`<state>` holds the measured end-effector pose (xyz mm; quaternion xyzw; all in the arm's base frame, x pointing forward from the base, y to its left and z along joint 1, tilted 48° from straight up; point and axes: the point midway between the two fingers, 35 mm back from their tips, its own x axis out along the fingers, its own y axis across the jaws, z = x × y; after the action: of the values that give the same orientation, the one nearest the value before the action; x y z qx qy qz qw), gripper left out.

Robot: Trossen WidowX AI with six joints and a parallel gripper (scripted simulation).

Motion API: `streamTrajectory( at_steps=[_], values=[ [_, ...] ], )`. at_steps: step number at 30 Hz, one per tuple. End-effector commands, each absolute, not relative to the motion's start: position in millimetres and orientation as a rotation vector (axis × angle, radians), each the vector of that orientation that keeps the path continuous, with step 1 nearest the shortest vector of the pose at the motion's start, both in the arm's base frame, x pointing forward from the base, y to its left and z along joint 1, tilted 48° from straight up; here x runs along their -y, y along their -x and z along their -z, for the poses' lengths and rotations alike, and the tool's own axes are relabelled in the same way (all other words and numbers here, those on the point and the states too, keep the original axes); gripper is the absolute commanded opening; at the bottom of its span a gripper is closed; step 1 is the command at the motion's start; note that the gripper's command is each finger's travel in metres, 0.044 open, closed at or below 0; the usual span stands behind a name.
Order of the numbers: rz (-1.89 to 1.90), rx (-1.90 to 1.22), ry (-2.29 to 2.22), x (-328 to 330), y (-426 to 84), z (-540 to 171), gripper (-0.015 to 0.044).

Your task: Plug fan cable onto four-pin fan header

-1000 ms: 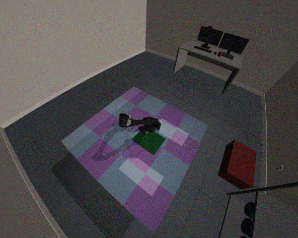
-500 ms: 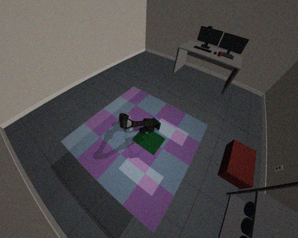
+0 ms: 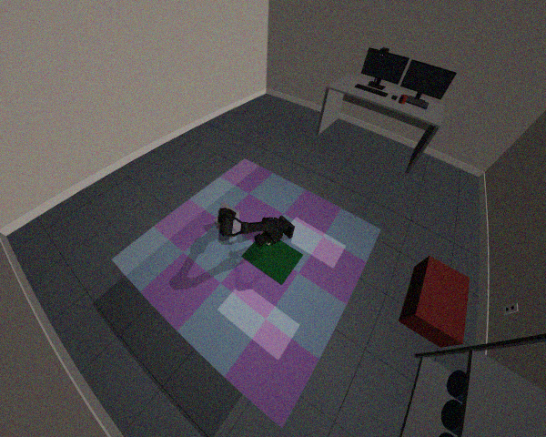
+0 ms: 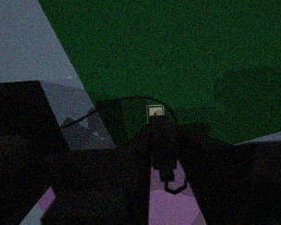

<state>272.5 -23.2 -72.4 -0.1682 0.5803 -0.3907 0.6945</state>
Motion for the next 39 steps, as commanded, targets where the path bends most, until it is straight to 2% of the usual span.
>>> streamTrajectory(
  at_steps=[1,39],
  values=[
    [0.869,-1.294,0.381,23.8,-272.8,72.2,0.0000],
    [0.869,-1.294,0.382,30.2,-273.1,78.4,0.0000]
  ],
)
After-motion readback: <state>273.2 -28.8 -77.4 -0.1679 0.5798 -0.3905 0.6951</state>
